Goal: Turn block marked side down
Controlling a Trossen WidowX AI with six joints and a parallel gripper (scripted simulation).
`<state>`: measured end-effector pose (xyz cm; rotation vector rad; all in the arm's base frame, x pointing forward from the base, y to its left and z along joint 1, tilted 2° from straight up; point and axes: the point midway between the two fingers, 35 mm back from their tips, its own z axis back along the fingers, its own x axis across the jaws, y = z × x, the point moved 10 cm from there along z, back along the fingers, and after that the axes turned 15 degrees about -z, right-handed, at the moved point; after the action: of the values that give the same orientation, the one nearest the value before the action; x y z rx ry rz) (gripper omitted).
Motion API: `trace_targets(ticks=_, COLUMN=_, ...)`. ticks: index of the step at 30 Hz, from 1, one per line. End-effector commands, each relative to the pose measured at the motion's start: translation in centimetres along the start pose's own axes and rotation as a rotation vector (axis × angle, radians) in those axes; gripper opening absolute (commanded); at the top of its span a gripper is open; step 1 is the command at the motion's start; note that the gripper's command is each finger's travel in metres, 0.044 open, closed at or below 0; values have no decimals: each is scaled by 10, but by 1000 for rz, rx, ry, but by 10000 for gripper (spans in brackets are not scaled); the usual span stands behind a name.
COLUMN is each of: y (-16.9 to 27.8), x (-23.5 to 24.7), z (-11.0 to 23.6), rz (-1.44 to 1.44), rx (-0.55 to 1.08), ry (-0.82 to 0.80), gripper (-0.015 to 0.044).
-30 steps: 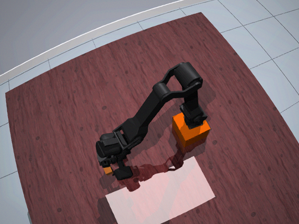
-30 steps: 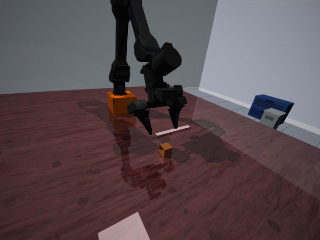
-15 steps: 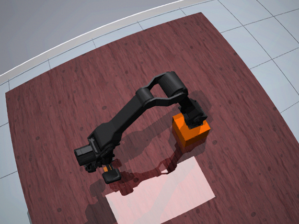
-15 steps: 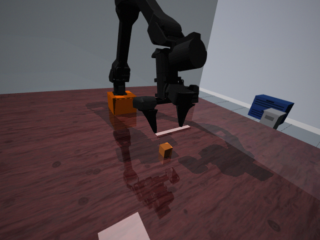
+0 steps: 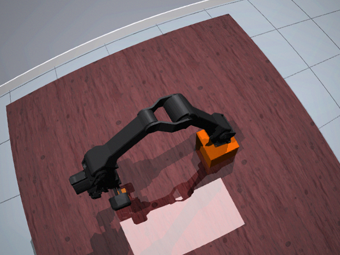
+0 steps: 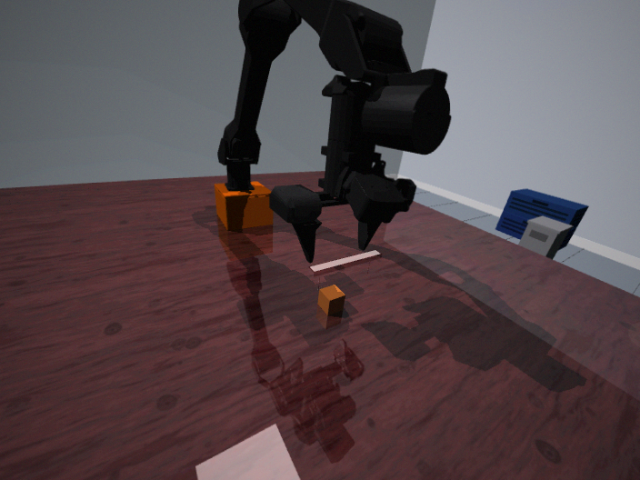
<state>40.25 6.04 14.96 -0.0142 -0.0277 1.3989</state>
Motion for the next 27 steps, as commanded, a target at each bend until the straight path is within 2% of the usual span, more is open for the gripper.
trace_targets(ticks=1, y=-1, x=0, z=-28, rz=5, rx=22, ry=2, gripper=440)
trace_targets(ticks=12, y=0, x=1, z=-54, rz=5, rx=23, ry=2, gripper=440)
trace_targets(ticks=27, y=0, x=1, z=-66, rz=5, rx=23, ry=2, gripper=440)
